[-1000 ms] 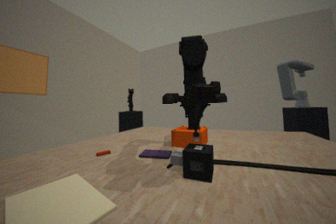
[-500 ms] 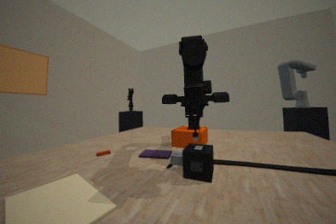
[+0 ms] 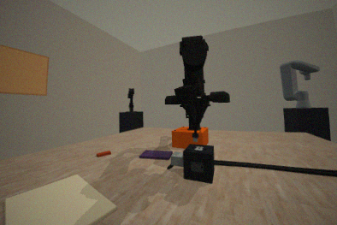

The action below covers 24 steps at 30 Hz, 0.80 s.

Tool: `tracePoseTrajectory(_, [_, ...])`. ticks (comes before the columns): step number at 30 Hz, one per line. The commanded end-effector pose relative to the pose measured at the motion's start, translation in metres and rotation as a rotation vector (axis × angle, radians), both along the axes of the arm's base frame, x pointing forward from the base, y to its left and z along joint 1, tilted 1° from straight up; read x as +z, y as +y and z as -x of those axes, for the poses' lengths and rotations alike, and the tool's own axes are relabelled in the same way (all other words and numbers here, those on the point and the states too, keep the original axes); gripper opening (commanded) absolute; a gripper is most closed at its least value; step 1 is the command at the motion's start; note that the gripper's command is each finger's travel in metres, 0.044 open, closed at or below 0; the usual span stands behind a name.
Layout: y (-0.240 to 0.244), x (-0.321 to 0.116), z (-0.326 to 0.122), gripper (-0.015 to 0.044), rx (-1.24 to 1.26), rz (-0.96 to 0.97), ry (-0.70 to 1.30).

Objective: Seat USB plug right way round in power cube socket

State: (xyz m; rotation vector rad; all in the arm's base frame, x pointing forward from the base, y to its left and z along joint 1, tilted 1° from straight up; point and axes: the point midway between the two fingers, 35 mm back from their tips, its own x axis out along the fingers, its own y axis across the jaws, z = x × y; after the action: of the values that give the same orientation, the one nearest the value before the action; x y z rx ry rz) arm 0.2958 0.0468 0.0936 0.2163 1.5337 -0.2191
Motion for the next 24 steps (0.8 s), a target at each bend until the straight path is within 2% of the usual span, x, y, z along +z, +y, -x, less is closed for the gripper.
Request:
tracePoseTrajectory(1, [0.0000,-0.0003,-0.0001,0.0000,-0.096,-0.002,-0.001])
tracePoseTrajectory(24, [0.0000,-0.0004,-0.0001,0.0000,-0.697,-0.018,-0.004])
